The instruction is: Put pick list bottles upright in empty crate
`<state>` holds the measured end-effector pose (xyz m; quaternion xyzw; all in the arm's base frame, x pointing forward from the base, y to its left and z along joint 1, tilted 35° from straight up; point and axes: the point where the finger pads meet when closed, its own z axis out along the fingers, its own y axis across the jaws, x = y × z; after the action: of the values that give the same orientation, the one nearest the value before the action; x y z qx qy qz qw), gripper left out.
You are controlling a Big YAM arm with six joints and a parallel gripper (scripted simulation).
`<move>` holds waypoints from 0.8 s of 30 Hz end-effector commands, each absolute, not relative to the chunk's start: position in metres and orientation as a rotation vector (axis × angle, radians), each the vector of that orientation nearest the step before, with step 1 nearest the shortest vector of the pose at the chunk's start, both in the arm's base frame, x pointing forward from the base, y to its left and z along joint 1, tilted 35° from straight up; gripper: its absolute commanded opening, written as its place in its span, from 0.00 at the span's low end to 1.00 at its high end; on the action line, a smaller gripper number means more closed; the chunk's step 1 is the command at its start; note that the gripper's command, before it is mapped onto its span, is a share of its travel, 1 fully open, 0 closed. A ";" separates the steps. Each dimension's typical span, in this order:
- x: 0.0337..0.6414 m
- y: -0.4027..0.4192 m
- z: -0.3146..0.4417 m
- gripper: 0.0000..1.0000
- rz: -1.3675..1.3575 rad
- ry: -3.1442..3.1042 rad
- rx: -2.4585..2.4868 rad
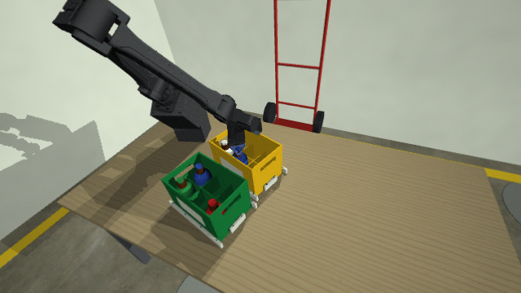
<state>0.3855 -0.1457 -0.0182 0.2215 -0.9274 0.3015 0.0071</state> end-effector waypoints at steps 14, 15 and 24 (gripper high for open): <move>0.404 -0.153 -0.015 0.00 0.974 -2.929 0.693; 0.405 -0.152 -0.014 0.00 0.978 -2.933 0.695; 0.405 -0.154 -0.017 0.00 0.977 -2.931 0.695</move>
<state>0.3875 -0.1519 -0.0269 0.2206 -0.9276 0.3015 0.0061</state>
